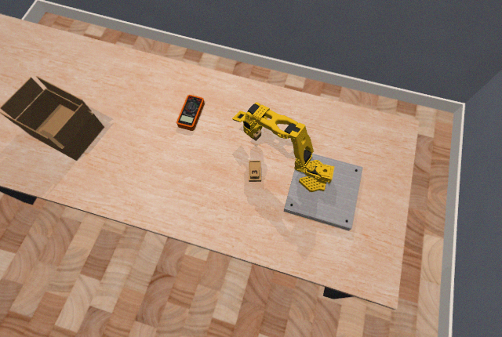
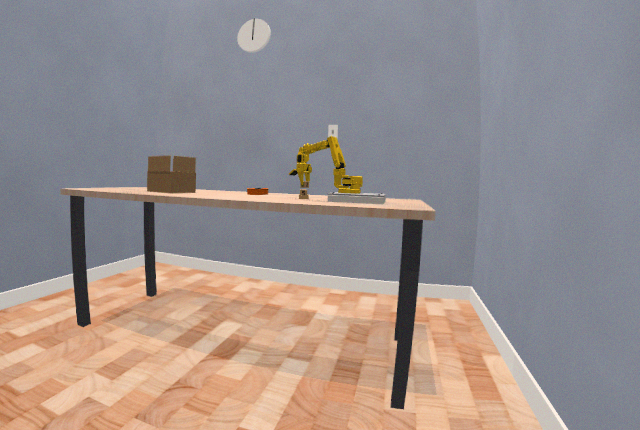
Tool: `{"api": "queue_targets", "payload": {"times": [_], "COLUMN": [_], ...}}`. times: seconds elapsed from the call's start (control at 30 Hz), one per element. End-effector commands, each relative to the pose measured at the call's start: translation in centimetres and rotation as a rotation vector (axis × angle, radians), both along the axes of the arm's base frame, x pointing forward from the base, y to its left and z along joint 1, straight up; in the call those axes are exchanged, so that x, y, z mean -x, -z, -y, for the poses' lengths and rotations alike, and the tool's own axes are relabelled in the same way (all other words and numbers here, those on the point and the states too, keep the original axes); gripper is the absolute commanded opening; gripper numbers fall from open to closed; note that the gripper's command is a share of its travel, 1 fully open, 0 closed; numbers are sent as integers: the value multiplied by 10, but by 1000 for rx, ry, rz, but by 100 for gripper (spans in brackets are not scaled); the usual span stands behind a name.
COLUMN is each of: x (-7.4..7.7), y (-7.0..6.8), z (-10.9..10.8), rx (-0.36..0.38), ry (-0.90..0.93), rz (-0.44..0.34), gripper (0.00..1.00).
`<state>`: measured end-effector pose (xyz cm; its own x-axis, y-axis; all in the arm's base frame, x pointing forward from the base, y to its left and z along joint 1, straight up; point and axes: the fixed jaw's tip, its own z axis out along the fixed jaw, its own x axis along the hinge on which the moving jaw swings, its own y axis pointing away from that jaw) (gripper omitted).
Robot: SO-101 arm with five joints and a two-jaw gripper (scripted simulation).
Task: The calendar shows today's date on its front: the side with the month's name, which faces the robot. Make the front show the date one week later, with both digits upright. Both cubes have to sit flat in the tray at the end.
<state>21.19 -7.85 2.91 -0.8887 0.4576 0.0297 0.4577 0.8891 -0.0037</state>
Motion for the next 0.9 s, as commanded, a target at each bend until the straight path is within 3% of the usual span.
{"api": "queue_targets", "payload": {"times": [0.0,0.87], "x": [2,25], "y": [-3,-3], "z": [3,26], "rx": [1,-11], "ry": [-40,-473], "rz": [9,15], "gripper": [0,0]}}
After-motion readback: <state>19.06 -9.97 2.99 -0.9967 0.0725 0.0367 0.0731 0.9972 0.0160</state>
